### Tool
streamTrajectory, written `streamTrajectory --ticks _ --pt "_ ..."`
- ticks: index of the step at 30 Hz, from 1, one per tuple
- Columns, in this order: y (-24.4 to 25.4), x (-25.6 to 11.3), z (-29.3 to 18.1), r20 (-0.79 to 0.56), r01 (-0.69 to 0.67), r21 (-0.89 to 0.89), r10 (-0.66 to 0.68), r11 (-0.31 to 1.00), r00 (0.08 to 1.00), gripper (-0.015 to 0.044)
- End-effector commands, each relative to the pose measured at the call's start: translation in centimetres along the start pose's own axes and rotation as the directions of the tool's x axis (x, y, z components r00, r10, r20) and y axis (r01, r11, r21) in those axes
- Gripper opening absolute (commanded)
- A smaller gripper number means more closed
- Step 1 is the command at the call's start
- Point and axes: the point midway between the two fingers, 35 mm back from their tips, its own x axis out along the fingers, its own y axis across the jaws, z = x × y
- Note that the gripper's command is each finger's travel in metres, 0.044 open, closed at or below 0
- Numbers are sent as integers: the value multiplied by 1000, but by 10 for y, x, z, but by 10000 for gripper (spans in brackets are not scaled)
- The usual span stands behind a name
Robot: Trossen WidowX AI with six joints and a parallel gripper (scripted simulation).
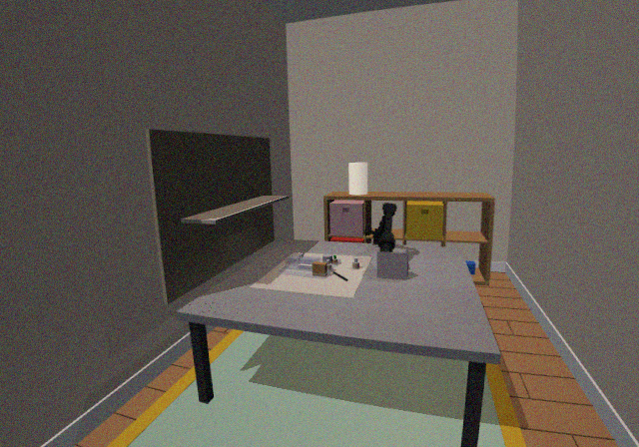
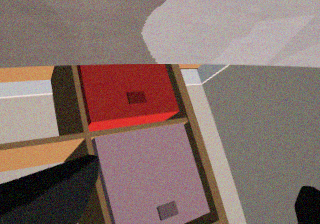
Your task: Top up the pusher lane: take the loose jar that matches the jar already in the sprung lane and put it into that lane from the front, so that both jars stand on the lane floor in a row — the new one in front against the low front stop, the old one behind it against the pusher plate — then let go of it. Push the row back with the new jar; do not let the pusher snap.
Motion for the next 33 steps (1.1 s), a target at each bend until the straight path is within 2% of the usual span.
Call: streamTrajectory --ticks 1,4,10,14,18,24,29,33 --pt "-1 0 1 2 2 7 -2 1000 1000 426" --pt "-22 6 8 32 25 106 -29 994 999 440" --pt "-92 17 39 149 41 437 -117 899 982 440" --pt "-148 14 77 286 -73 675 -170 734 943 440" --pt "-207 -3 117 432 -262 804 -222 533 874 440" --pt "-281 -49 169 629 -570 776 -269 268 729 440" --pt "-325 -98 206 763 -770 631 -257 93 593 440" --pt "-350 -142 232 845 -868 496 -209 -33 491 440"
